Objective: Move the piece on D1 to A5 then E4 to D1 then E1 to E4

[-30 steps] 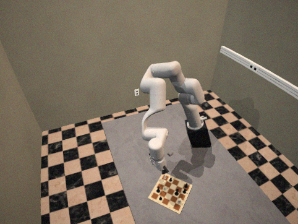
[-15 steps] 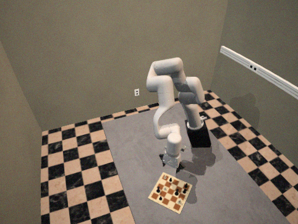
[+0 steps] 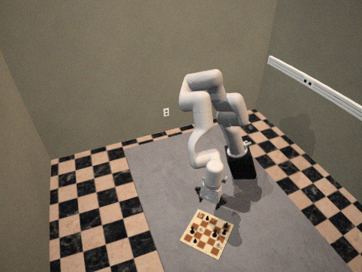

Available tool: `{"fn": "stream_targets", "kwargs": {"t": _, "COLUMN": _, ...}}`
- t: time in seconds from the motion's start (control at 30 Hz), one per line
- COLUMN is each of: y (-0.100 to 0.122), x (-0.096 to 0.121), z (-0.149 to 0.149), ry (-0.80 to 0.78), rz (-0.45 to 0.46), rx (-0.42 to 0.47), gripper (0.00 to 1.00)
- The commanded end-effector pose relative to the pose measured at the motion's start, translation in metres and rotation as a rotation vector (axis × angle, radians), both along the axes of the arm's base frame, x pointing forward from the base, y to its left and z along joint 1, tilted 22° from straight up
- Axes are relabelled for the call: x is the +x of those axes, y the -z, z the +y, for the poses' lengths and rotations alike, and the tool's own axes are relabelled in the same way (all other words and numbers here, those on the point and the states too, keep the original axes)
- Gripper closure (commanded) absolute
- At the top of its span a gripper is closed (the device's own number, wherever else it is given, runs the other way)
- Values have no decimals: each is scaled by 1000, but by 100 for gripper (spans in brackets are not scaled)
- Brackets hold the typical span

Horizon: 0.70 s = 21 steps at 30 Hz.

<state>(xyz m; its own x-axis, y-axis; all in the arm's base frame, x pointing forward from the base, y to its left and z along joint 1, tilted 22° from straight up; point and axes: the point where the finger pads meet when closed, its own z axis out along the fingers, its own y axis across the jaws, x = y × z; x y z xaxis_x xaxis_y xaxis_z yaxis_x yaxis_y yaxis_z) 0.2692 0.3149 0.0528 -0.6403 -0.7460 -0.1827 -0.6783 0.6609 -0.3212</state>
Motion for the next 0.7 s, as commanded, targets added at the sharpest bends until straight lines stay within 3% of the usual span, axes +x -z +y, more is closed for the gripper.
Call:
{"fn": "stream_targets", "kwargs": {"t": 0.0, "y": -1, "x": 0, "z": 2, "ry": -2, "rz": -2, "rx": 3, "gripper": 0}}
{"fn": "stream_targets", "kwargs": {"t": 0.37, "y": 2, "x": 1, "z": 1, "ry": -2, "rz": -3, "rx": 3, "gripper": 0}}
{"fn": "stream_targets", "kwargs": {"t": 0.53, "y": 40, "x": 15, "z": -2, "ry": -1, "rz": -2, "rx": 1, "gripper": 0}}
{"fn": "stream_targets", "kwargs": {"t": 0.6, "y": 43, "x": 16, "z": -2, "ry": -2, "rz": -1, "rx": 1, "gripper": 0}}
{"fn": "stream_targets", "kwargs": {"t": 0.63, "y": 43, "x": 16, "z": -2, "ry": -2, "rz": -1, "rx": 1, "gripper": 65}}
{"fn": "stream_targets", "kwargs": {"t": 0.67, "y": 43, "x": 16, "z": -2, "ry": -2, "rz": -1, "rx": 1, "gripper": 65}}
